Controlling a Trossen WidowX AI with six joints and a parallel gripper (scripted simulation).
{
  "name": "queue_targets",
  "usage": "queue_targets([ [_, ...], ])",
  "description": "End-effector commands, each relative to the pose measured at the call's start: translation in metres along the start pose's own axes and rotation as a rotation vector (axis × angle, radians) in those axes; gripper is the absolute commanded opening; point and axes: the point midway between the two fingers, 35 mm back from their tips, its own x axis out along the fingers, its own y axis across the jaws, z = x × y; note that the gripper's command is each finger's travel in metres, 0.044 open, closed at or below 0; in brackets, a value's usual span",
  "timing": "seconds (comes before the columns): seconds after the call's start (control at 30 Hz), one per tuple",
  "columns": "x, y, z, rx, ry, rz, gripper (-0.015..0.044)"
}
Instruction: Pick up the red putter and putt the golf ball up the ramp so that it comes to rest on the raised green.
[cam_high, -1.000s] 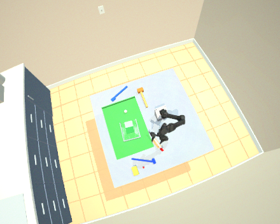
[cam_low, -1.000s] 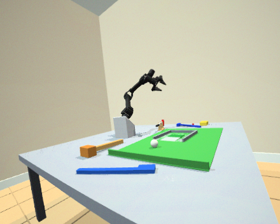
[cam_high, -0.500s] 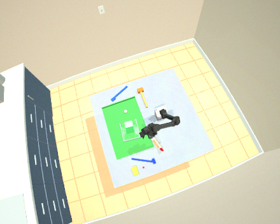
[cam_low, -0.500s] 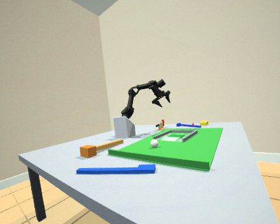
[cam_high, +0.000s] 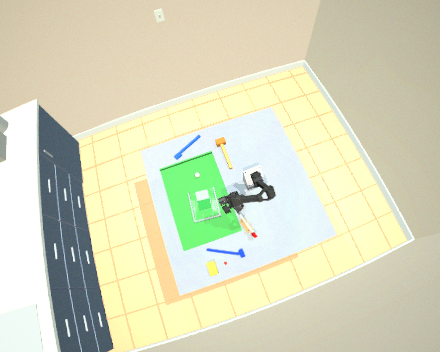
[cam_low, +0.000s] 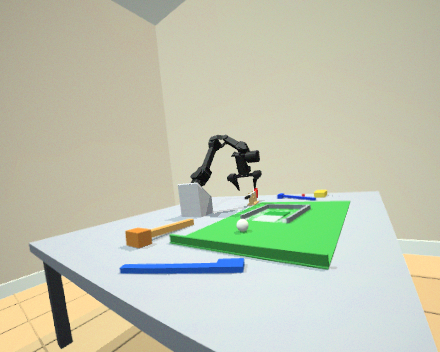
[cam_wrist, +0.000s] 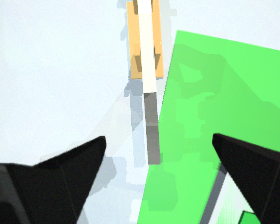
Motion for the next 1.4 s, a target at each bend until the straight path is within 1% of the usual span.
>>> queue_targets([
  [0.0, 0.006, 0.004, -0.001, -0.021, -0.002, 0.023, 0.0440],
  [0.27, 0.028, 0.004, -0.006, -0.021, -0.003, 0.023, 0.0440],
  [0.47, 0.031, 0.004, -0.006, -0.021, -0.003, 0.023, 0.0440],
  [0.67, 0.050, 0.004, -0.011, -0.021, -0.004, 0.023, 0.0440],
  [0.93, 0.053, 0.004, -0.012, -0.021, -0.004, 0.023, 0.0440],
  [1.37, 0.073, 0.005, -0.017, -0.021, -0.005, 0.022, 0.0440],
])
